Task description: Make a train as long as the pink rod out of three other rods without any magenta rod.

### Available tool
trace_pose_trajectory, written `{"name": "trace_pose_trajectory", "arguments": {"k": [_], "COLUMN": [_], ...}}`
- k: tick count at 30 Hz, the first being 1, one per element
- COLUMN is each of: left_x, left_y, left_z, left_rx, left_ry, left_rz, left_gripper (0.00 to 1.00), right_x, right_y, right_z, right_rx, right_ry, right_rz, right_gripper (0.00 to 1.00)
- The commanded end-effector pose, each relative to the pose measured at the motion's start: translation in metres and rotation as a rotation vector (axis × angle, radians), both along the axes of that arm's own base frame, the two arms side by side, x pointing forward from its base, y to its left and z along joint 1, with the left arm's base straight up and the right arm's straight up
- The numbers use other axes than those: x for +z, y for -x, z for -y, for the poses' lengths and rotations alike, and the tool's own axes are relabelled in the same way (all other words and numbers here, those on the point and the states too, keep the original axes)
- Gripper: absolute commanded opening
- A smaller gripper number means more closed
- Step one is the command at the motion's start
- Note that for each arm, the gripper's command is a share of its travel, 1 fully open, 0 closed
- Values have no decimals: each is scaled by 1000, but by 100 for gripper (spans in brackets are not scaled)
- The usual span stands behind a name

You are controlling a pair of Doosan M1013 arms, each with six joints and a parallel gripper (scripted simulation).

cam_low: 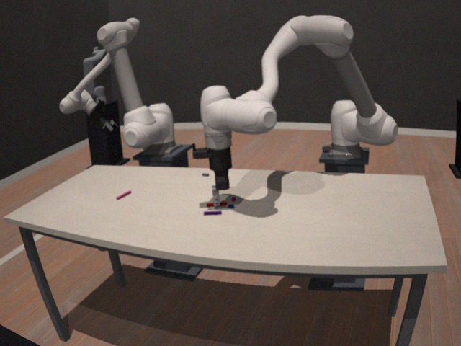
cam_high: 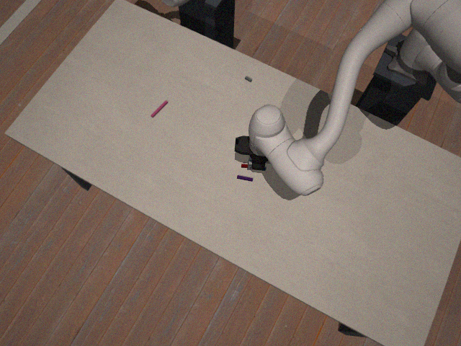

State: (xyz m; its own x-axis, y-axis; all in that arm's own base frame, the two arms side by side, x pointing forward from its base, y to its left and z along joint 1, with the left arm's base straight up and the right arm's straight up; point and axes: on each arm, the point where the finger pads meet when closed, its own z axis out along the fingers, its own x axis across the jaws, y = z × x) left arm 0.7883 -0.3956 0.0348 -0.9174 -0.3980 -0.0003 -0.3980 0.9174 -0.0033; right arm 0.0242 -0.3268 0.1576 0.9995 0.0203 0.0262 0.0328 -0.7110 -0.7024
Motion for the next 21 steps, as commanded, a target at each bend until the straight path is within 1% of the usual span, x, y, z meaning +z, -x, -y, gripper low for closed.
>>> {"name": "trace_pose_trajectory", "arguments": {"k": [1,15,21], "left_x": [-3,-3,-8], "left_y": [2,2,1], "left_z": [-4,-4,-4], "left_rx": [6,6,6], "left_ry": [-6,-6,-6], "left_rz": [-1,-1,-1], "left_gripper": [24,24,24], "right_x": [1,1,1], "right_y": [-1,-1,-1], "right_z": [-3,-3,-3], "right_rx": [-7,-7,-7], "right_ry": [-6,-6,-6], "right_rz": [11,11,11], "right_gripper": [100,100,100]}}
